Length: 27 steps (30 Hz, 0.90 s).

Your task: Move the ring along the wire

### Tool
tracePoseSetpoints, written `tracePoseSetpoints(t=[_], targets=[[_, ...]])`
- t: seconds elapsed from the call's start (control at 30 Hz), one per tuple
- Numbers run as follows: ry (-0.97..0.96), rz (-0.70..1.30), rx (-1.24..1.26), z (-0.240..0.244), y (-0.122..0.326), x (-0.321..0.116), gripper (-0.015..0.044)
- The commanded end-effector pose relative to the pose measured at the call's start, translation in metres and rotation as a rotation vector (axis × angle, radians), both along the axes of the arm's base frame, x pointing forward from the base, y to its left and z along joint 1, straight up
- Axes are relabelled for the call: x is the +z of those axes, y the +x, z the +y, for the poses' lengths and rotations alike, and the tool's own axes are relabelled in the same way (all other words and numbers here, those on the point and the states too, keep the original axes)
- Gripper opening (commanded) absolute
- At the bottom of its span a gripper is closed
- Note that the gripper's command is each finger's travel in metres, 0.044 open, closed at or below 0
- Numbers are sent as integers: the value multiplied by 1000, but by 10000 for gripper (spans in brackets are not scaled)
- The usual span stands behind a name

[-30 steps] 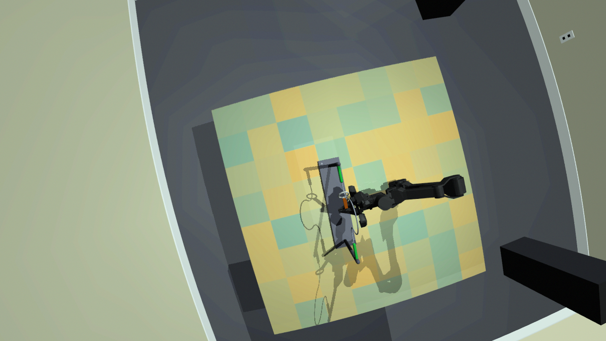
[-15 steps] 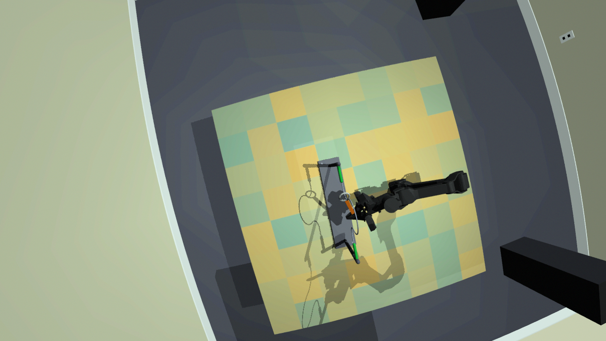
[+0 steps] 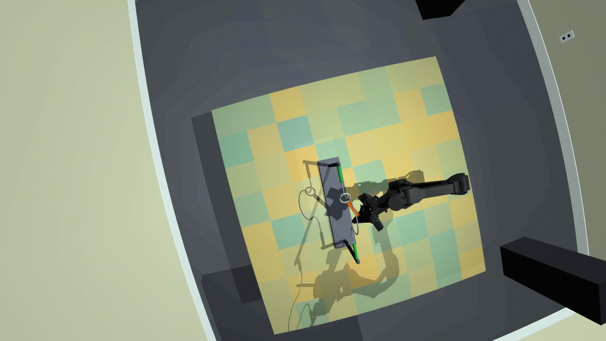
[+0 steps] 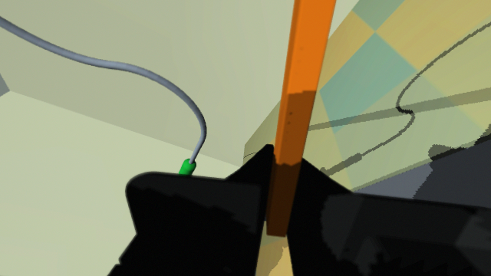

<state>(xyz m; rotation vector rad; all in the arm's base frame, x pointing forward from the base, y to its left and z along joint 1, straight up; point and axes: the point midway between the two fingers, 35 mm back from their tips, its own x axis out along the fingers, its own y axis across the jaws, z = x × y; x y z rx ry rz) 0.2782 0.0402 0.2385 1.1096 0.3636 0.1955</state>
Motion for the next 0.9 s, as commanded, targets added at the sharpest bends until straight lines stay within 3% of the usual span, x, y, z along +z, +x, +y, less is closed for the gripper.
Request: tracePoseSetpoints(t=[0.0, 0.87], targets=[[56, 0, 35, 2, -6, 14, -150], [318, 9, 84, 10, -12, 54, -150]])
